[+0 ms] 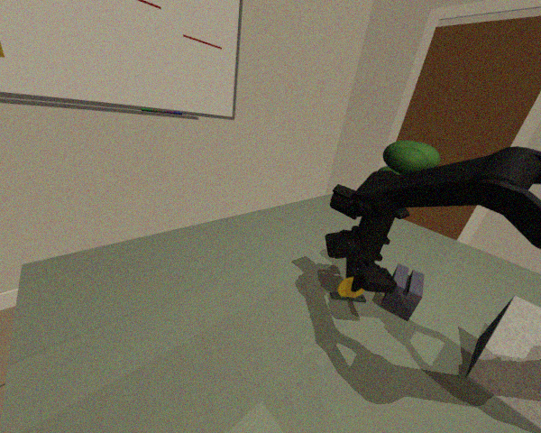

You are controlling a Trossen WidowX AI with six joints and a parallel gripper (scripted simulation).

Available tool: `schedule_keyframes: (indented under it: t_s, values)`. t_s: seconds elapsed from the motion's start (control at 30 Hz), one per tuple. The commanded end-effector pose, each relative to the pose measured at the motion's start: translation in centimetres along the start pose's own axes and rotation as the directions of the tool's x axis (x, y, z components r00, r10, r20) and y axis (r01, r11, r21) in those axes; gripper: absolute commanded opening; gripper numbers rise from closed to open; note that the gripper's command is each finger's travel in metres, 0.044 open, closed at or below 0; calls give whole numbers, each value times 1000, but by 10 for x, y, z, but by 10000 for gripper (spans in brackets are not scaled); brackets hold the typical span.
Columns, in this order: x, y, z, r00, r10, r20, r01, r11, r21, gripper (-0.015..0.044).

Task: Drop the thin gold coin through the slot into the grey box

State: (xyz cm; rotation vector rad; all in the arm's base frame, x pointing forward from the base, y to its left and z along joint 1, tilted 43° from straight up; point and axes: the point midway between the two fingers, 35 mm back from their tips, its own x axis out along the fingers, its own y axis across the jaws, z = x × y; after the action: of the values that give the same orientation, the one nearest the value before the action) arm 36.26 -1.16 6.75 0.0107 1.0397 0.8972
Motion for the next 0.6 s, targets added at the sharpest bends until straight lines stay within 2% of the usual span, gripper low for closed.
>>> schedule_keyframes:
  t_s: [0.0, 0.4, 0.57]
  values:
    - [9, 2, -1, 1000, 9, 0, -9, 1000, 8, 161]
    - [26, 4, -2, 1000, 11, 3, -11, 1000, 9, 161]
    - [26, 4, -2, 1000, 11, 3, -11, 1000, 9, 29]
